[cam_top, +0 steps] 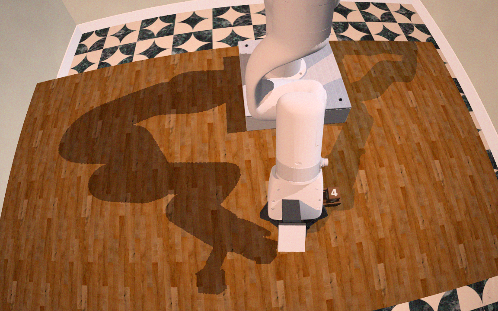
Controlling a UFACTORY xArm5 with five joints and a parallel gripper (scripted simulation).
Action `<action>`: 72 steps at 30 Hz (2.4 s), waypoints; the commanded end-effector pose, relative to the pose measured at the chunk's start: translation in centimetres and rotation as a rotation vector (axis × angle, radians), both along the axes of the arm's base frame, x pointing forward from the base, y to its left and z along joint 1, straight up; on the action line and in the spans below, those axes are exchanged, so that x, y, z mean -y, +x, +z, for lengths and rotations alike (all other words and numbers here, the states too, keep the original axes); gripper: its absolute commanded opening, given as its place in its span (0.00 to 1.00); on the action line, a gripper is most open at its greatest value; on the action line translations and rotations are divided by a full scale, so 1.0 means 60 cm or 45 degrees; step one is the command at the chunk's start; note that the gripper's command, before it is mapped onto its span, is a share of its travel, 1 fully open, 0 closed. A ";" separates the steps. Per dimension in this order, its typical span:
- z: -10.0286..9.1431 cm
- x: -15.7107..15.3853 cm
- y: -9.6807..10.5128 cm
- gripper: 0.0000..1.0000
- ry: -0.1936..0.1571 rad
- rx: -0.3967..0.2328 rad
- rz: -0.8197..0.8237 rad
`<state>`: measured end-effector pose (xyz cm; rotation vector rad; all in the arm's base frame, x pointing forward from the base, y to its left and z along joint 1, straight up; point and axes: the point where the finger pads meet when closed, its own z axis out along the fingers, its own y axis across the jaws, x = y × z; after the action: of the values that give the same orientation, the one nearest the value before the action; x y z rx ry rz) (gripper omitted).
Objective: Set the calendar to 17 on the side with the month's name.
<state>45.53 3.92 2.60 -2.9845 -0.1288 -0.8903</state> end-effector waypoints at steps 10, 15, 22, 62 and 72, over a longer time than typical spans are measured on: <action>0.004 -0.001 0.007 0.27 -0.017 -0.198 0.000; 0.003 -0.001 0.010 0.27 -0.023 -0.267 0.000; 0.006 -0.002 0.011 0.27 -0.033 -0.382 0.001; 0.007 -0.012 0.028 0.27 -0.091 -1.009 0.003; 0.006 -0.009 0.031 0.27 -0.104 -1.151 0.009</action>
<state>47.05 4.56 2.90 -3.1284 -0.1421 0.3726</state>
